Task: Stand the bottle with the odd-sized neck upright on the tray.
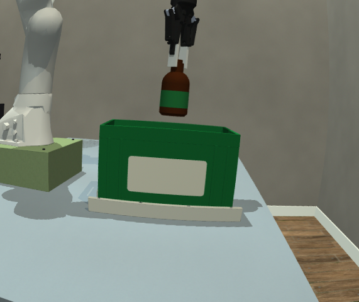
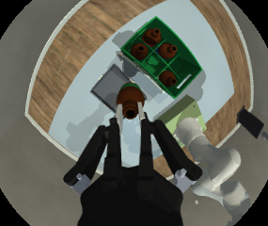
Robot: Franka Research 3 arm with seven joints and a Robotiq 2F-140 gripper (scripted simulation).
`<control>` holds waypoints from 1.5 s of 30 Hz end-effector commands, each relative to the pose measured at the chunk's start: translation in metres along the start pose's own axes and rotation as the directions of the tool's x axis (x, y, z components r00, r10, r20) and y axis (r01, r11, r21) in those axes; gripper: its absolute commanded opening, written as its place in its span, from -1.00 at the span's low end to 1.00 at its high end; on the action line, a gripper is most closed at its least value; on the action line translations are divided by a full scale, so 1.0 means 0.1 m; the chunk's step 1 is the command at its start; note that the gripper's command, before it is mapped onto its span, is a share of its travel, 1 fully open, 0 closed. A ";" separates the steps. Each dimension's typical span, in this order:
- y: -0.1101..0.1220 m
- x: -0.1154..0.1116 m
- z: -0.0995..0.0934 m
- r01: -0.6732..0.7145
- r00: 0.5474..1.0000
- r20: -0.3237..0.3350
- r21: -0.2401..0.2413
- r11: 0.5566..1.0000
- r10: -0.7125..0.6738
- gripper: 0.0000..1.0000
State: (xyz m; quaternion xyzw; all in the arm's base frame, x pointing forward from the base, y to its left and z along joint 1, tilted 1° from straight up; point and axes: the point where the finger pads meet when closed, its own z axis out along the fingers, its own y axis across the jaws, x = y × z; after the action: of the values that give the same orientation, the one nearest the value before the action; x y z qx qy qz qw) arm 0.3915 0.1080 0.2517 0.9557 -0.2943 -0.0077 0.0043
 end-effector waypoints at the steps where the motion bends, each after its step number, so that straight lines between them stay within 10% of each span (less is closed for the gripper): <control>1: -0.09 -0.04 -0.03 -0.032 0.999 -0.002 0.011 0.999 0.032 -0.80; 45: -0.62 -0.44 -0.03 -0.032 0.999 -0.002 0.011 0.999 0.032 -0.80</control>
State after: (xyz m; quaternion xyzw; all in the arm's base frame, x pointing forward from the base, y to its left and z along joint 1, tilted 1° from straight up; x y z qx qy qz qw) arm 0.3887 0.1783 0.2522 0.9534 -0.3016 -0.0070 0.0039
